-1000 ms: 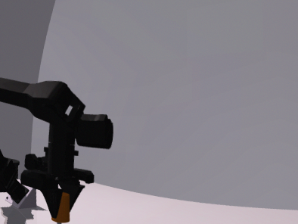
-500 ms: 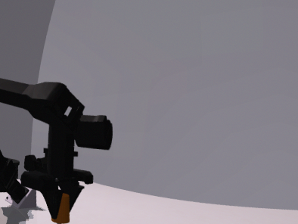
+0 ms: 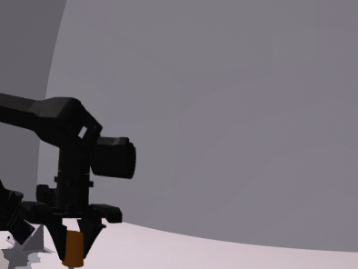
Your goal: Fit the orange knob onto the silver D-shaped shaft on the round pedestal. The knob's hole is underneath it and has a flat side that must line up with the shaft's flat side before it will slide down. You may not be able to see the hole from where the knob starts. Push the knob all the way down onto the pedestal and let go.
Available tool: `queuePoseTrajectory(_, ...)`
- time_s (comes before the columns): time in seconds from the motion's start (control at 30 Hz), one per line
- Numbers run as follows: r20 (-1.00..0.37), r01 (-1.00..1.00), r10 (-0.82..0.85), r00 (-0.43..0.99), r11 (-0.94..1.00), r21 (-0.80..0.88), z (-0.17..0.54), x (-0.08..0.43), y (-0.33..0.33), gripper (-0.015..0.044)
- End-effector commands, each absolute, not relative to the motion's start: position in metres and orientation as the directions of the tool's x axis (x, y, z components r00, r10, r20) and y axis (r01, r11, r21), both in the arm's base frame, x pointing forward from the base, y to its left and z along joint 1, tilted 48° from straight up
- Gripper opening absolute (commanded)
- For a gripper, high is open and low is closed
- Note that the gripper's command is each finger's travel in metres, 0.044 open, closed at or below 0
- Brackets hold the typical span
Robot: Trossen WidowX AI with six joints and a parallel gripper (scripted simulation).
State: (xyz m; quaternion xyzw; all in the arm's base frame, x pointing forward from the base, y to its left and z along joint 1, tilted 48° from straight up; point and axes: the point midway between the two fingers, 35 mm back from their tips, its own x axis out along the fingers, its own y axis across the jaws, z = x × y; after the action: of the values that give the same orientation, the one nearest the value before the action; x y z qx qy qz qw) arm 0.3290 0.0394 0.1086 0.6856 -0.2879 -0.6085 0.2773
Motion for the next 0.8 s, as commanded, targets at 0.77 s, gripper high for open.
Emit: queuePoseTrajectory(0.77, -0.674, -0.976, -0.732, 0.100, 0.058, -0.208, 0.1111, 0.3300, 0.0410, 0.0000)
